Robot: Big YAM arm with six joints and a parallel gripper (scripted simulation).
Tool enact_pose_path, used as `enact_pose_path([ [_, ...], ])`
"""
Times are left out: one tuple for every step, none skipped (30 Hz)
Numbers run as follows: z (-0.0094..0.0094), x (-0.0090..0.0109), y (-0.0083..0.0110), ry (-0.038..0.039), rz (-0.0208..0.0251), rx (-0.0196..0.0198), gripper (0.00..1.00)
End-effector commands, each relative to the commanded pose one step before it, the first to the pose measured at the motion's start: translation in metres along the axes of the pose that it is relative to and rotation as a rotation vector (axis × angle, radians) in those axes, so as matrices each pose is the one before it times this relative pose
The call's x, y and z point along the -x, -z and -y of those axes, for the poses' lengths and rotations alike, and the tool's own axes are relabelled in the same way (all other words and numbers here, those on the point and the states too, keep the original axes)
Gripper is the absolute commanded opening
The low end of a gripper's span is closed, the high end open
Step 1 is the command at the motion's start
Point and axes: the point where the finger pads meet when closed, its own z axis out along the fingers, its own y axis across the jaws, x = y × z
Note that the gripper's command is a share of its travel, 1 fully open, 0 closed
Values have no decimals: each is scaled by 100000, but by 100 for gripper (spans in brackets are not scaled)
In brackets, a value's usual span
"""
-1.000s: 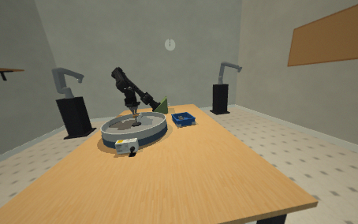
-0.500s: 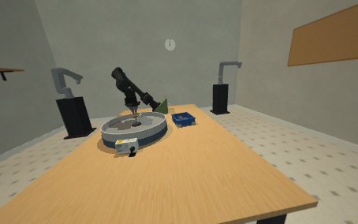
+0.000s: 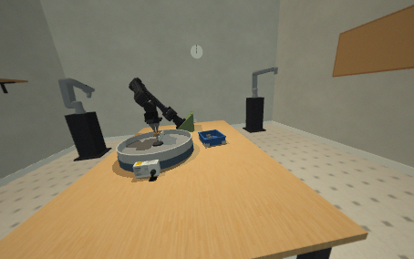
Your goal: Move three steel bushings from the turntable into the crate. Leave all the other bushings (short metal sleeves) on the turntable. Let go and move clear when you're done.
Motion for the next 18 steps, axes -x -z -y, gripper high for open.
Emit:
enact_pose_path([
  [632,1622,765,-1700,3319,198,13],
  [0,0,0,0,-1,0,13],
  [0,0,0,0,0,0,13],
  [1,-39,-51,12,-124,-10,13],
  [4,-232,-301,76,-734,-60,13],
  [-69,-486,-589,371,-1429,-116,13],
  [-379,-651,-652,1316,-1513,-160,13],
  [-39,-54,-233,166,-189,-43,13],
  [13,-3,-180,2,-1,-27,13],
  [10,-3,-168,2,-2,-13,13],
  [0,0,0,0,0,0,13],
  [0,0,0,0,0,0,13],
  [-121,775,1046,128,3350,138,13],
  [88,-250,-218,-200,-364,16,13],
  [155,-135,-138,-414,-264,5,13],
  [37,-51,-81,-92,-209,-6,13],
  [-5,0,1,3,0,25,13],
  [1,0,0,-3,1,0,13],
])
